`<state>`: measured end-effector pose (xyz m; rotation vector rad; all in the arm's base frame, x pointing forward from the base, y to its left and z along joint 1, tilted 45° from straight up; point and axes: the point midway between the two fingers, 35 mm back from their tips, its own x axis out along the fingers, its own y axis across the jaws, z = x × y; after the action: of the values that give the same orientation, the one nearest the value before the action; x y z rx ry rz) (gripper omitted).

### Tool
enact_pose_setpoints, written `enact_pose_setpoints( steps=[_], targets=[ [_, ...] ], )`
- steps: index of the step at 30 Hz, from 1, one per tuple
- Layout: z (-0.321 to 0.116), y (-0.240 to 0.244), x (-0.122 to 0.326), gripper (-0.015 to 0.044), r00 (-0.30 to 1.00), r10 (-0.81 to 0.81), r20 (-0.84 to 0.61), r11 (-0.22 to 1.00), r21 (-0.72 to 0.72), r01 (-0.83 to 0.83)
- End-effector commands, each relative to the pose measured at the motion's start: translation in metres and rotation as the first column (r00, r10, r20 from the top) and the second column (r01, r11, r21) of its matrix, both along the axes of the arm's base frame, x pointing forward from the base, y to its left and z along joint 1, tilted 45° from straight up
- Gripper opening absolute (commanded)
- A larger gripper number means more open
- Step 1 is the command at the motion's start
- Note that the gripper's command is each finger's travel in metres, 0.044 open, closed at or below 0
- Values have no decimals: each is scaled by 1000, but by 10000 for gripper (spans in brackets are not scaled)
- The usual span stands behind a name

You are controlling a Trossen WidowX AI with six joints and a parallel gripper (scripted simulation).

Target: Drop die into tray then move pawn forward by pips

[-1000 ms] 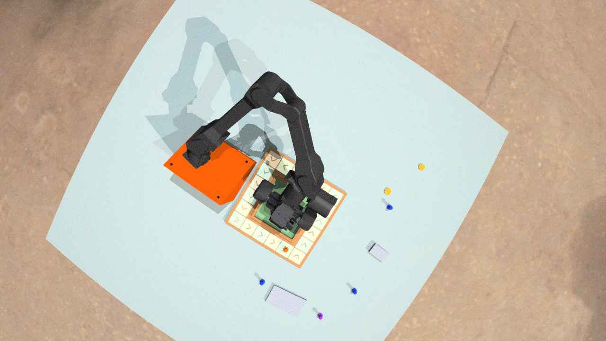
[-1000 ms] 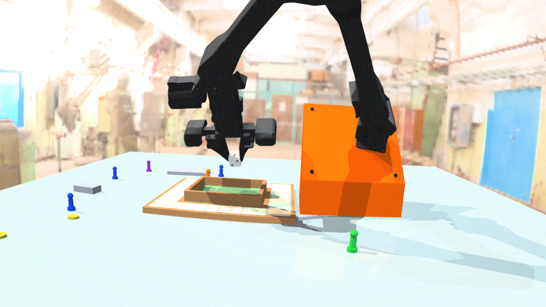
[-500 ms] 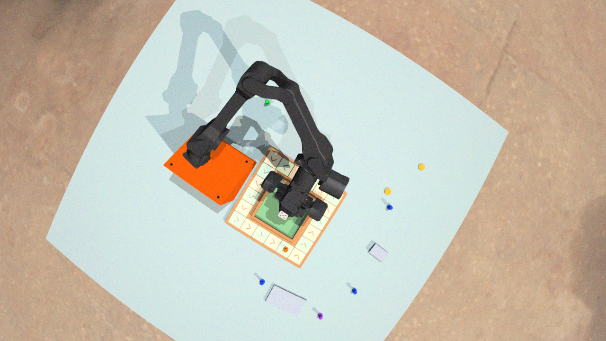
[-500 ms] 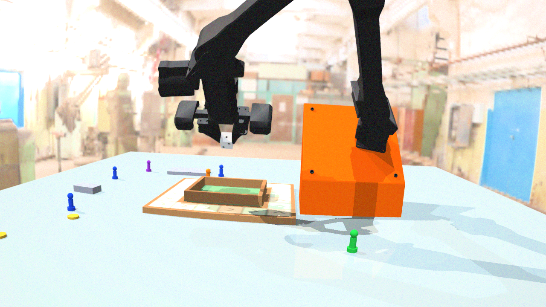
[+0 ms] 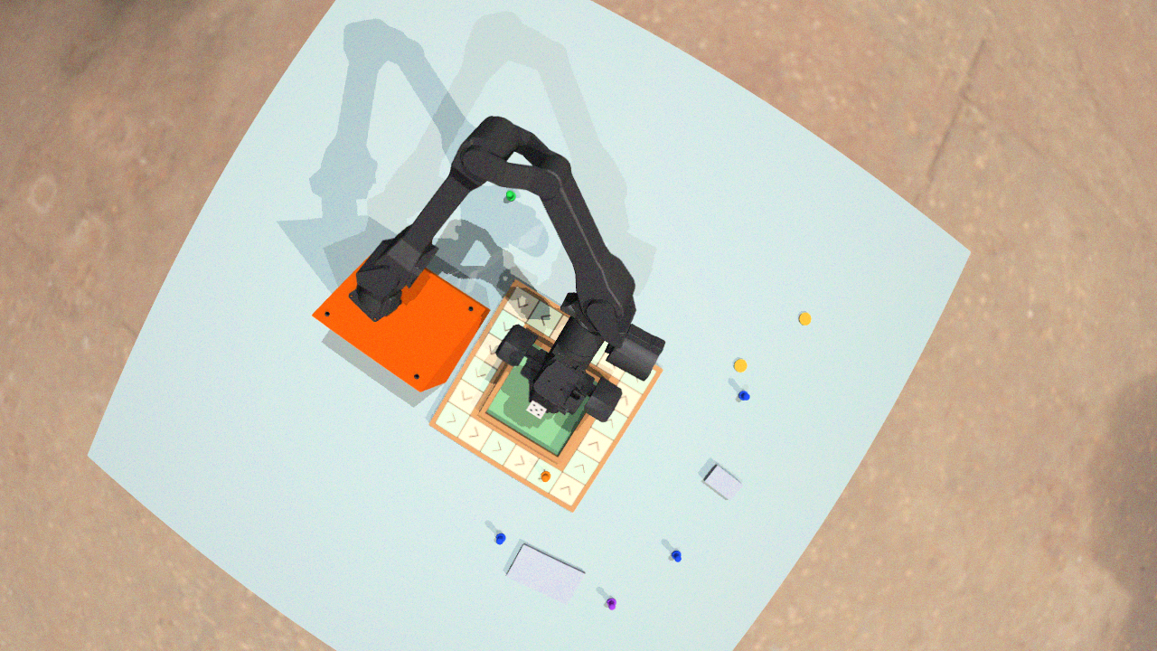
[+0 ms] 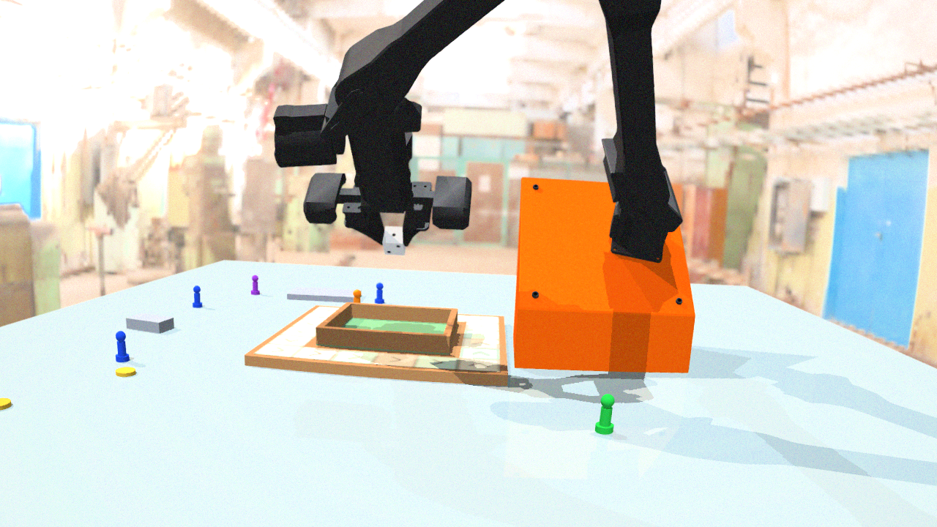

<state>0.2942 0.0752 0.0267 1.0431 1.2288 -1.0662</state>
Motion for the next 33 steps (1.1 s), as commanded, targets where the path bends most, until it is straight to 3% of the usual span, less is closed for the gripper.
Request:
enact_pose_setpoints(
  steps=[1,4,21,25,29,33],
  targets=[
    [0,0,0,0,1000,0,0,1000,0,0],
    [0,0,0,0,1000,0,0,1000,0,0],
    [26,-28,2,440,1000,6,-7,1000,5,-6],
    [-3,-19,-2,440,989,62,-132,957,290,-22],
    [-22,-11,0,440,983,99,-154,774,633,22],
    [-25,-11,4,440,987,89,-133,680,733,38]
  ],
)
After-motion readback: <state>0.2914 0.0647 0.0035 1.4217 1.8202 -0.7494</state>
